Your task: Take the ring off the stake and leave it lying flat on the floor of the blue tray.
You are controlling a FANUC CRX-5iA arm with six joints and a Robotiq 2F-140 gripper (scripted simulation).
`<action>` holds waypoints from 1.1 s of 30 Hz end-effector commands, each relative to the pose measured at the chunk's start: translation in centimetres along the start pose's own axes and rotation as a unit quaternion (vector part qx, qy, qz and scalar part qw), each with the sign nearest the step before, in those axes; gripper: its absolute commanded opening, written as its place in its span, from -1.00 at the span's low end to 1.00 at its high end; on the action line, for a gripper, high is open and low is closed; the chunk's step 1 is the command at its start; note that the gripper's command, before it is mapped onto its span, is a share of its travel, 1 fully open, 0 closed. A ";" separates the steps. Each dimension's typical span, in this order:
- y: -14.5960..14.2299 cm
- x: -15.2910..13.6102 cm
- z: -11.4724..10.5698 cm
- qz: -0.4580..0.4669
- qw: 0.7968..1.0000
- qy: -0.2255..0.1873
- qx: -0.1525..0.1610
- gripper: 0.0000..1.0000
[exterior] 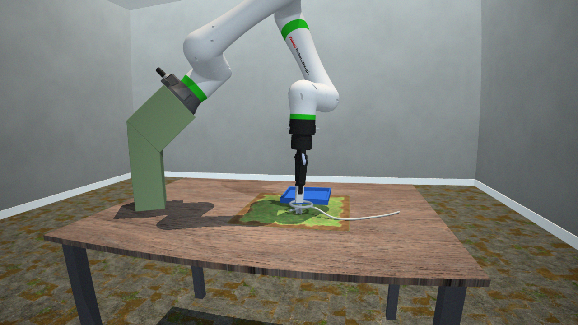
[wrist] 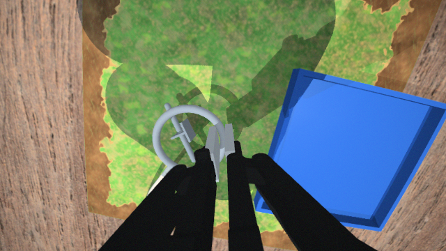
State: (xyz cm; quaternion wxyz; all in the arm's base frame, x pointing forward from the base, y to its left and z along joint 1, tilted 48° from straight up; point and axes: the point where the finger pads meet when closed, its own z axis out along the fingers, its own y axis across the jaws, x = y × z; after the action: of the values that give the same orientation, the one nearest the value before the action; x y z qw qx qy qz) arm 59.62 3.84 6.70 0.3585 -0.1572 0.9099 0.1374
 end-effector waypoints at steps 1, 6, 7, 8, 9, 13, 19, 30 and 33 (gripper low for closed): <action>-0.1 0.0 -0.1 0.000 1.000 -0.001 0.000 -0.80; -0.1 0.1 -0.1 0.000 1.000 -0.007 -0.002 -0.80; -0.1 0.1 -0.1 0.000 1.000 -0.009 -0.003 -0.80; -0.1 0.1 -0.1 0.000 1.000 -0.012 -0.004 -0.80; -0.1 0.2 -0.1 0.000 1.000 -0.015 -0.005 -0.80; -0.1 0.2 -0.2 0.000 1.000 -0.026 -0.007 -0.80; -0.1 0.2 -1.0 0.000 1.000 -0.026 -0.007 -0.80; -0.1 0.2 -1.8 0.000 1.000 -0.026 -0.007 -0.80; -0.1 0.2 -1.8 0.000 1.000 -0.026 -0.007 -0.80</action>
State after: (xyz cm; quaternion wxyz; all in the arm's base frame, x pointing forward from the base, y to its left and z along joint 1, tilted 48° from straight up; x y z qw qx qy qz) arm 58.37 3.07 7.76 0.3803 -0.1563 0.8995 0.1479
